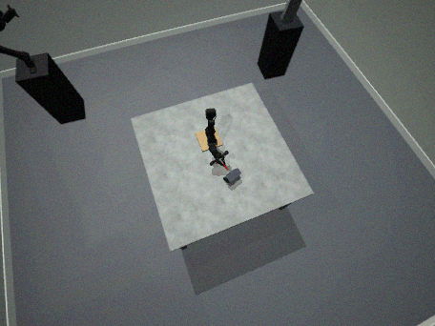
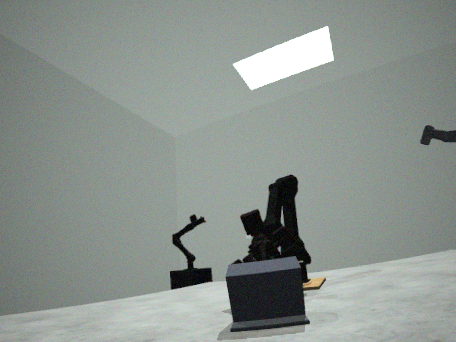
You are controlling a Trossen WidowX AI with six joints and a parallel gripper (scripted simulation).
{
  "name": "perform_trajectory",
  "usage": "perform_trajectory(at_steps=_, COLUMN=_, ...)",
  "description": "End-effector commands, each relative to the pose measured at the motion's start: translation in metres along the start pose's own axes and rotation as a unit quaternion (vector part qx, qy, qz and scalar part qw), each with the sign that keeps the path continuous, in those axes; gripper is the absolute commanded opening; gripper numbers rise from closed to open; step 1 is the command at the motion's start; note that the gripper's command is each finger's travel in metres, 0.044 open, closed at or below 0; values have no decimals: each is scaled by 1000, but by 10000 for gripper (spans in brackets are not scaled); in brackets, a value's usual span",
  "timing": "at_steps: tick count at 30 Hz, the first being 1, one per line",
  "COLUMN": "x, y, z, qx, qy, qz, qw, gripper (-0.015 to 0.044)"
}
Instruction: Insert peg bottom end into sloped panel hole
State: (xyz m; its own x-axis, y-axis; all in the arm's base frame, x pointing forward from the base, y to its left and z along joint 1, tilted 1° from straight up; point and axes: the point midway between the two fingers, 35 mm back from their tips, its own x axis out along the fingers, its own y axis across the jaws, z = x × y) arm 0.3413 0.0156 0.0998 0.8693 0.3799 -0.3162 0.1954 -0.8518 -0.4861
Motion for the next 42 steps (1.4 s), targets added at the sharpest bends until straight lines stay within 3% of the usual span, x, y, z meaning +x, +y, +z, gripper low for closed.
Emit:
perform_trajectory(at_steps=1, x=3, y=2, z=2, qx=4, qy=1, qz=2, qw=1000, gripper=0)
perform_trajectory(at_steps=23, x=26, y=1, z=3, qx=0, qy=4, qz=2, qw=1000, gripper=0)
perform_trajectory(at_steps=42, x=24, y=1, z=3, qx=-2, qy=3, qz=0, qw=1000, gripper=0)
